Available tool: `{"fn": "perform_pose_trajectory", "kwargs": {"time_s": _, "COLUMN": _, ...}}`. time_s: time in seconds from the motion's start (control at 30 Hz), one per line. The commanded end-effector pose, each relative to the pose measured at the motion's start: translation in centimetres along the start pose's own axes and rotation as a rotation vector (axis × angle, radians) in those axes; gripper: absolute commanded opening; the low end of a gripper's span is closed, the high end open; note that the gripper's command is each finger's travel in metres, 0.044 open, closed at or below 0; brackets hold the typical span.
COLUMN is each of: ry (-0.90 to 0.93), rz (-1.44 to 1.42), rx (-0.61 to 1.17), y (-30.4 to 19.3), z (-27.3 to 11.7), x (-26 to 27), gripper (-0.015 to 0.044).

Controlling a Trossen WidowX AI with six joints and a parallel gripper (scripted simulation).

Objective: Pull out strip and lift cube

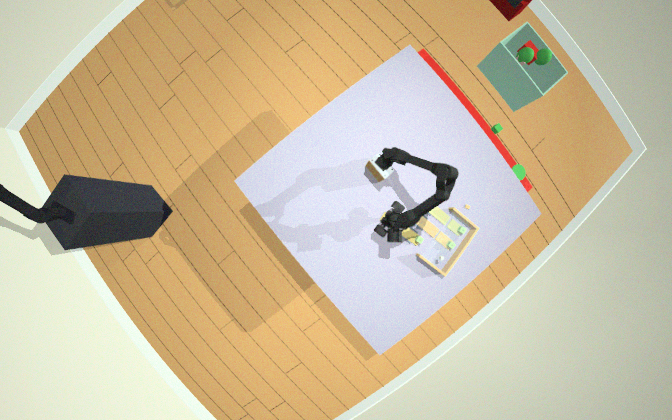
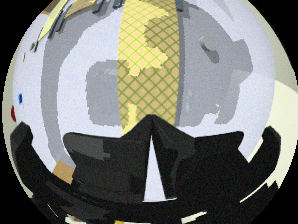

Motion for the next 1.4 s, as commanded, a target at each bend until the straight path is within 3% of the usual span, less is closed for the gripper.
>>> {"fn": "perform_pose_trajectory", "kwargs": {"time_s": 0.0, "ry": 0.011, "rz": 0.007, "rx": 0.030, "y": -0.7, "z": 0.6, "x": 0.4, "gripper": 0.0000}}
{"fn": "perform_pose_trajectory", "kwargs": {"time_s": 0.6, "ry": 0.011, "rz": 0.007, "rx": 0.030, "y": -0.7, "z": 0.6, "x": 0.4, "gripper": 0.0000}}
{"fn": "perform_pose_trajectory", "kwargs": {"time_s": 0.77, "ry": 0.008, "rz": 0.007, "rx": 0.028, "y": 0.3, "z": -4.0, "x": -0.2, "gripper": 0.0000}}
{"fn": "perform_pose_trajectory", "kwargs": {"time_s": 0.87, "ry": 0.009, "rz": 0.007, "rx": 0.030, "y": 0.3, "z": -4.2, "x": -0.2, "gripper": 0.0000}}
{"fn": "perform_pose_trajectory", "kwargs": {"time_s": 1.37, "ry": 0.011, "rz": -0.070, "rx": 0.027, "y": 6.6, "z": -4.7, "x": 0.3, "gripper": 0.0394}}
Point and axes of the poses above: the point midway between the two fingers, 35 mm back from their tips, its own z axis out along the fingers, its own x axis across the jaws, y = z × x, the point moved 4 cm from there along -z, back along the fingers, and after that the axes turned 2 degrees about z, right-handed, at the moved point
